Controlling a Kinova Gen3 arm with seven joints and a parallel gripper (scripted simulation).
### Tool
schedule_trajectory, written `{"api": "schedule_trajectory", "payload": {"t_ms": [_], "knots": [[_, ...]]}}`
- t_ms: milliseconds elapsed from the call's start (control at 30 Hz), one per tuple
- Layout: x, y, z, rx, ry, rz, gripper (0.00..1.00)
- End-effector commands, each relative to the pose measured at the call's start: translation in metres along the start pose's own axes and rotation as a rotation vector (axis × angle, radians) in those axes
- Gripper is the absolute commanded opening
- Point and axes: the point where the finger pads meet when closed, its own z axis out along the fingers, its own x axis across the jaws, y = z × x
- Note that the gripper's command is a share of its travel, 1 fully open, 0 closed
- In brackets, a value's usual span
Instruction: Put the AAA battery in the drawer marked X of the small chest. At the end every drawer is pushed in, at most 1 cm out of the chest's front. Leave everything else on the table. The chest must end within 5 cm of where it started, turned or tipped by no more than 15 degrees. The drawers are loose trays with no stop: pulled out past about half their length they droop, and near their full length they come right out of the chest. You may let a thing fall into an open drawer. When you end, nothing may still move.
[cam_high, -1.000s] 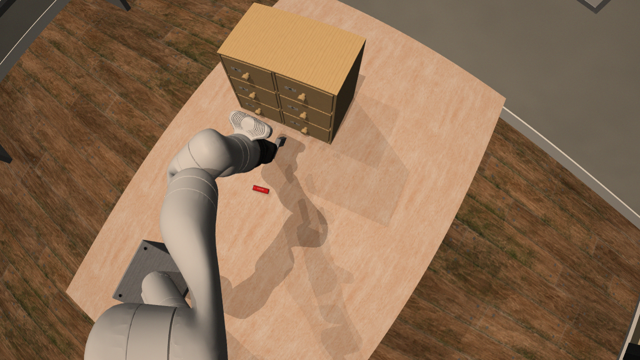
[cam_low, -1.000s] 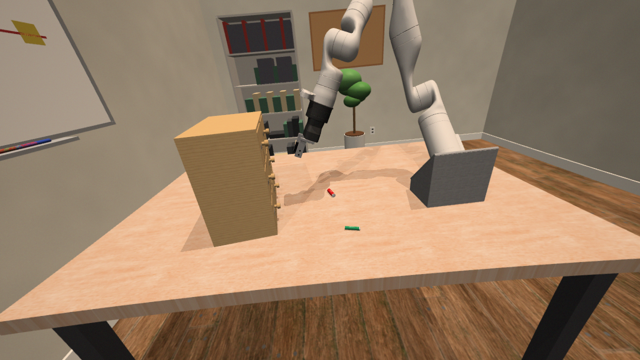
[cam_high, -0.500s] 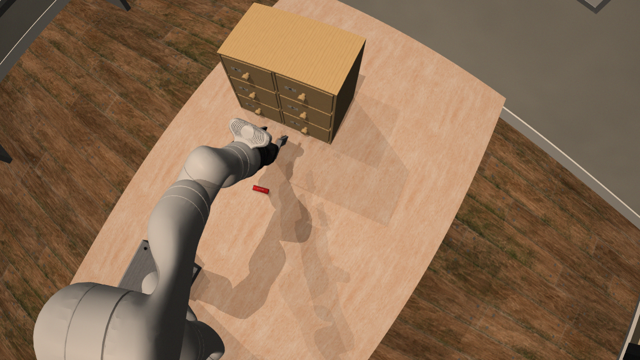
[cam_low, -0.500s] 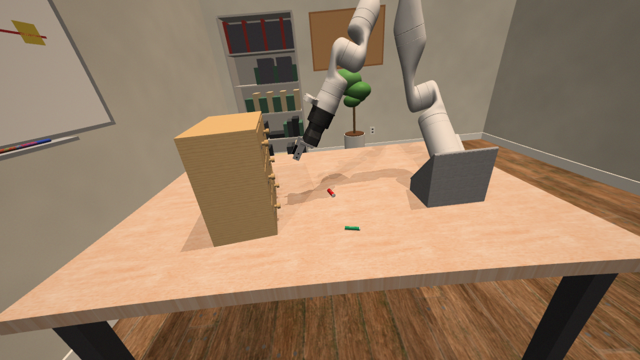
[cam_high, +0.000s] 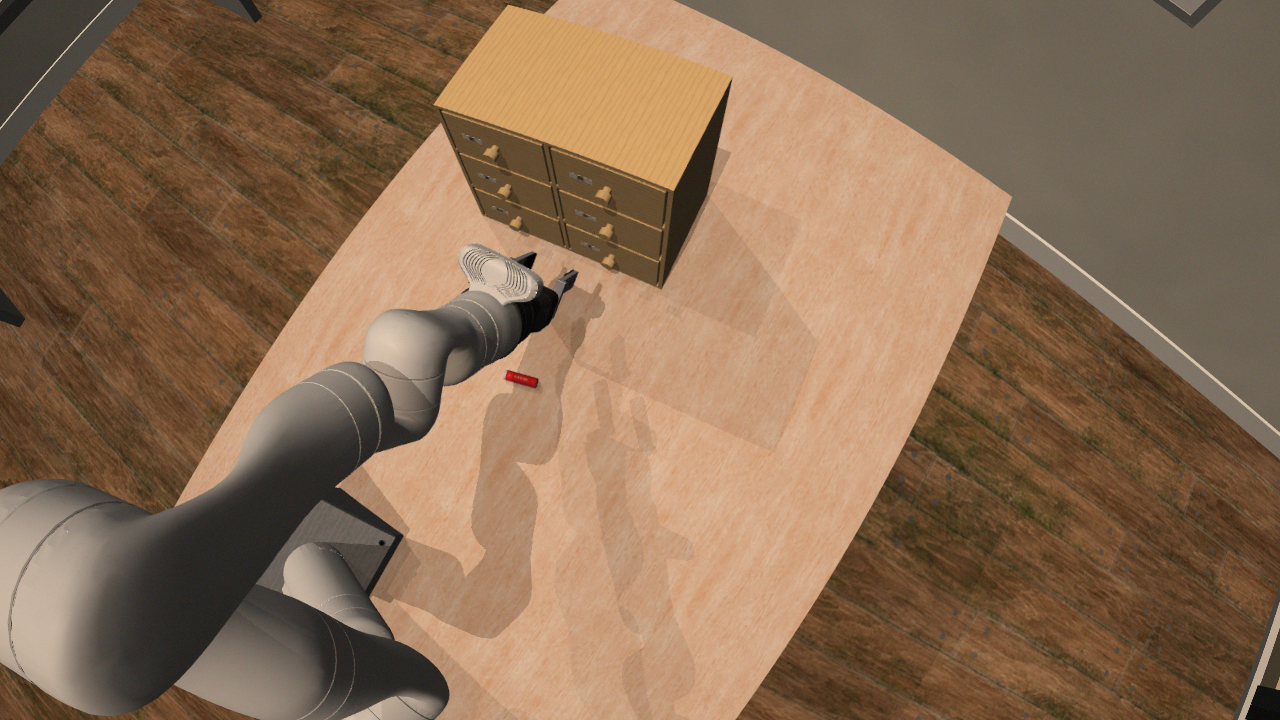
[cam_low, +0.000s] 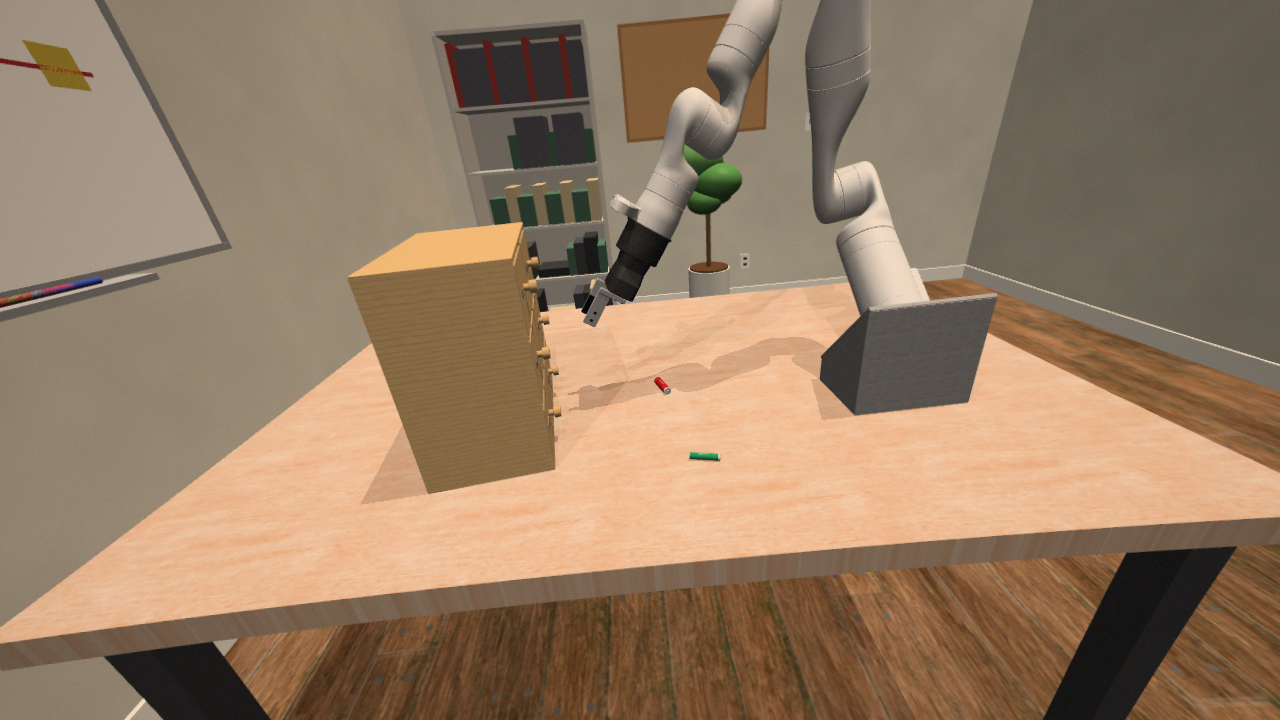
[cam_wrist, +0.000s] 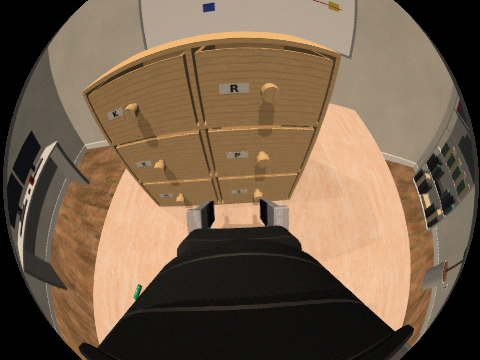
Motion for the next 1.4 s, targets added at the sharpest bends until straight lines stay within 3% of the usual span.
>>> {"api": "schedule_trajectory", "payload": {"t_ms": [0, 1367], "knots": [[-0.002, 0.001, 0.003, 0.069, 0.012, -0.028, 1.0], [-0.002, 0.001, 0.03, 0.3, 0.008, -0.029, 1.0]]}}
